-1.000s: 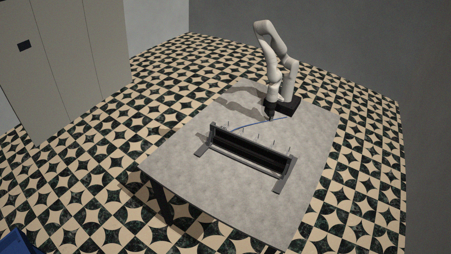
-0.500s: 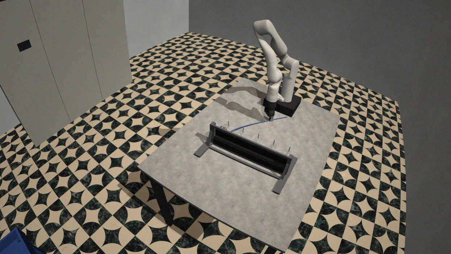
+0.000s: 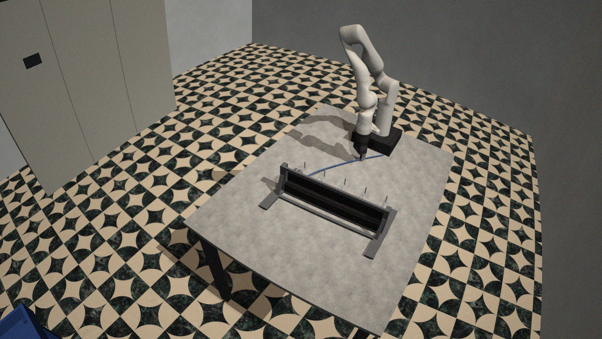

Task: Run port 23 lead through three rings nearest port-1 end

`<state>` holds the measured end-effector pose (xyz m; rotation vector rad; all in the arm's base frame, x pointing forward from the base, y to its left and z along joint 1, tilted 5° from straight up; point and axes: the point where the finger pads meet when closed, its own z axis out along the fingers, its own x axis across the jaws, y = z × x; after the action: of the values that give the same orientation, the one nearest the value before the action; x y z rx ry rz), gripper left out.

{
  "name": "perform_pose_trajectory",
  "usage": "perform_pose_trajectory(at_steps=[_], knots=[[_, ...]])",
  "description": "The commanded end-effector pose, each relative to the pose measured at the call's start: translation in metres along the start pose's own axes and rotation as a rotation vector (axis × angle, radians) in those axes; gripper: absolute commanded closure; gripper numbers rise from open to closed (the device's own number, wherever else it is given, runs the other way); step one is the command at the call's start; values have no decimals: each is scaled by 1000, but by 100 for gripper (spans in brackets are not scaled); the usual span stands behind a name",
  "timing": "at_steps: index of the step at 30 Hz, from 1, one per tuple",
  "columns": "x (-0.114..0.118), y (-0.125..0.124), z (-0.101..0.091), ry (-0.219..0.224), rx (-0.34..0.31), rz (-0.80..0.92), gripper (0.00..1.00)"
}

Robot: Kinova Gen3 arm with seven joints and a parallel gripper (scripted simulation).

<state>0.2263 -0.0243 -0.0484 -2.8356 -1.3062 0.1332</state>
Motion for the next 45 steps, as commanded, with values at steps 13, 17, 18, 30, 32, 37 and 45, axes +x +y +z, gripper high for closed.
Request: perform_pose_trajectory(at_steps=[13,17,18,30,32,37,45], knots=[[1,3,-17,3,-8,3,100],[1,3,-21,3,-8,3,100],[1,3,-22,3,-8,3,100],[0,3,-29,3,-8,3,100],[0,3,-30,3,-8,3,100],[0,3,-30,3,-8,3,100],[1,3,-31,3,-8,5,100]])
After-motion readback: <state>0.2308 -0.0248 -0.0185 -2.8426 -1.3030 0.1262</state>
